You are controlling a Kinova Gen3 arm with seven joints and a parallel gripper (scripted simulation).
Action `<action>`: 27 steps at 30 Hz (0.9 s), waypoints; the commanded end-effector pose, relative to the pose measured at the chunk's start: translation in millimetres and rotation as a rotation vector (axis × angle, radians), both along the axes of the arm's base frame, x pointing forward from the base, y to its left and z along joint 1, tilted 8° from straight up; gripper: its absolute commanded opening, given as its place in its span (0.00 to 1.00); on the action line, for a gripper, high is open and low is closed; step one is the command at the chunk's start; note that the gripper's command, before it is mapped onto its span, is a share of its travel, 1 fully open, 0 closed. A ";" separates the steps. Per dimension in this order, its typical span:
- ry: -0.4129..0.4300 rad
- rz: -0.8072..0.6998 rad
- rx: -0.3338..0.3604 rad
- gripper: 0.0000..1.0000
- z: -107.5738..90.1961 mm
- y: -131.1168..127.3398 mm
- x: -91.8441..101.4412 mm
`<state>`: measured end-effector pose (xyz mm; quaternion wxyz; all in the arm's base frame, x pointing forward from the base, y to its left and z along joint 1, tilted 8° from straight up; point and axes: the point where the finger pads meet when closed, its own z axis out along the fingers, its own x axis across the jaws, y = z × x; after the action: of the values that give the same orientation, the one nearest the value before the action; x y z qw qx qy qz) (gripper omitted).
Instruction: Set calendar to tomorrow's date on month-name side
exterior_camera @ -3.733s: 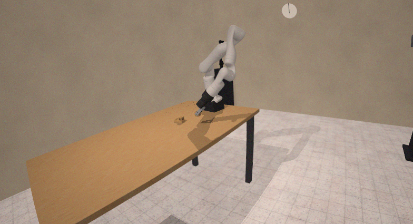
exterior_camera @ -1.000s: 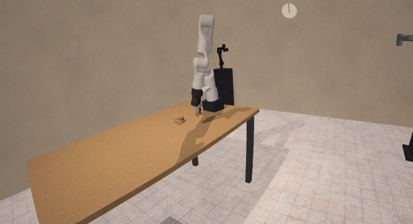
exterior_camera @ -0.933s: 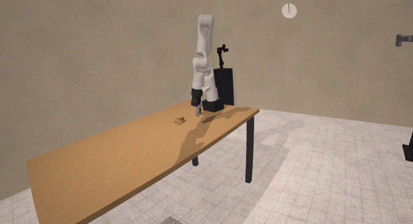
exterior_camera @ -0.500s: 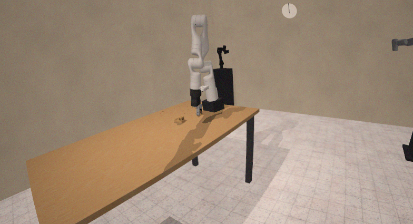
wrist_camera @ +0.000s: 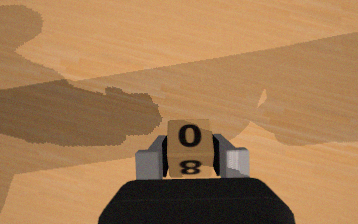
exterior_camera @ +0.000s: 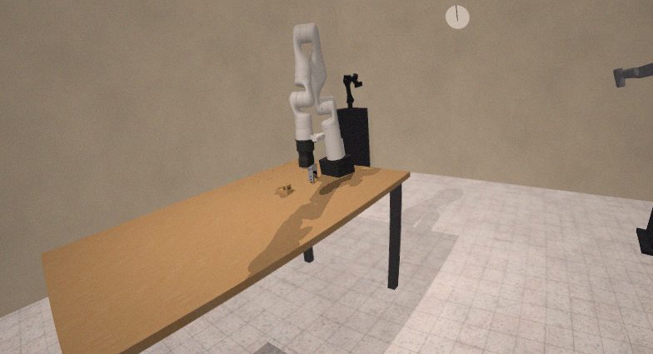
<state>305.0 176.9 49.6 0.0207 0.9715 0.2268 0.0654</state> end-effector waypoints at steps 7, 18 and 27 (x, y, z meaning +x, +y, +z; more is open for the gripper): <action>-0.008 -0.008 0.023 0.60 3.4 -1.5 5.3; -0.003 -0.007 0.025 0.60 2.3 -2.0 5.0; 0.016 -0.004 0.038 0.60 -0.2 -3.3 4.0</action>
<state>306.2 174.7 50.1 0.0050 0.9720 0.2267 0.0623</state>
